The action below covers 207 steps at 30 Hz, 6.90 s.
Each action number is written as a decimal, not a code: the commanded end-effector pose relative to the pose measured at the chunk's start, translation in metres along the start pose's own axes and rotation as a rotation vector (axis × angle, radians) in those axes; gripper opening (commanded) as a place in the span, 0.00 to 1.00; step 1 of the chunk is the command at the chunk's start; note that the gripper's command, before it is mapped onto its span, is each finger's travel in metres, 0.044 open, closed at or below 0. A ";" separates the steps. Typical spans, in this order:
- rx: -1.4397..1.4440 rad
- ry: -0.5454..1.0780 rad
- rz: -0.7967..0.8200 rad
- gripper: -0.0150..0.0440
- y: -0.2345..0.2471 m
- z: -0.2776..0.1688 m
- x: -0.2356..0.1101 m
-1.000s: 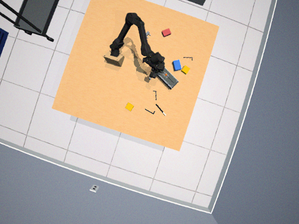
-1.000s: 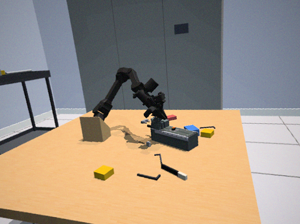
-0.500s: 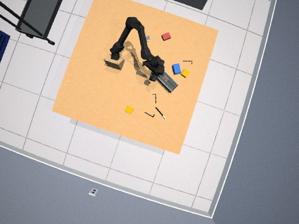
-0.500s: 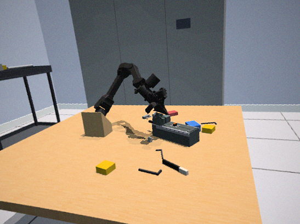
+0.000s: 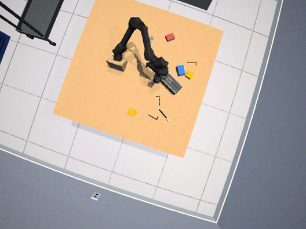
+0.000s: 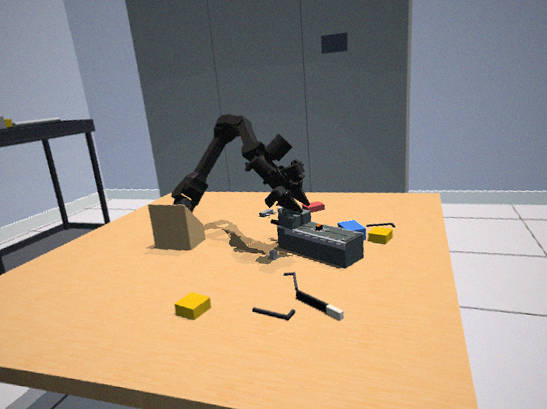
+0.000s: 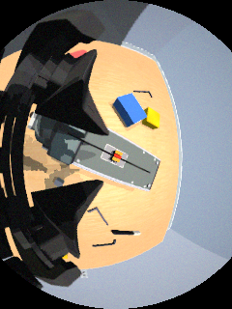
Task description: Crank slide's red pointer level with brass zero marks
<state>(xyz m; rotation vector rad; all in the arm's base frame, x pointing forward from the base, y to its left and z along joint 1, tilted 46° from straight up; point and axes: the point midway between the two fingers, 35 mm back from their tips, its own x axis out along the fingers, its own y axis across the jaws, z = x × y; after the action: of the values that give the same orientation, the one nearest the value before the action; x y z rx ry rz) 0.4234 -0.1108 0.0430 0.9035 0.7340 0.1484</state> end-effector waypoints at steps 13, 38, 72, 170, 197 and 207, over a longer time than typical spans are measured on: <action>0.000 0.000 -0.001 0.69 0.000 0.000 0.000; 0.000 0.000 0.000 0.25 0.000 0.000 0.000; 0.000 0.000 0.000 0.38 0.000 0.000 0.000; 0.000 0.001 0.001 1.00 0.004 0.040 -0.042; 0.000 0.001 0.001 1.00 0.004 0.040 -0.042; 0.000 0.001 0.001 1.00 0.004 0.040 -0.042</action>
<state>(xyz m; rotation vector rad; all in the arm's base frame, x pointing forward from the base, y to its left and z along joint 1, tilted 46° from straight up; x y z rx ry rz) 0.4181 -0.1524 0.0833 0.9052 0.7335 0.1451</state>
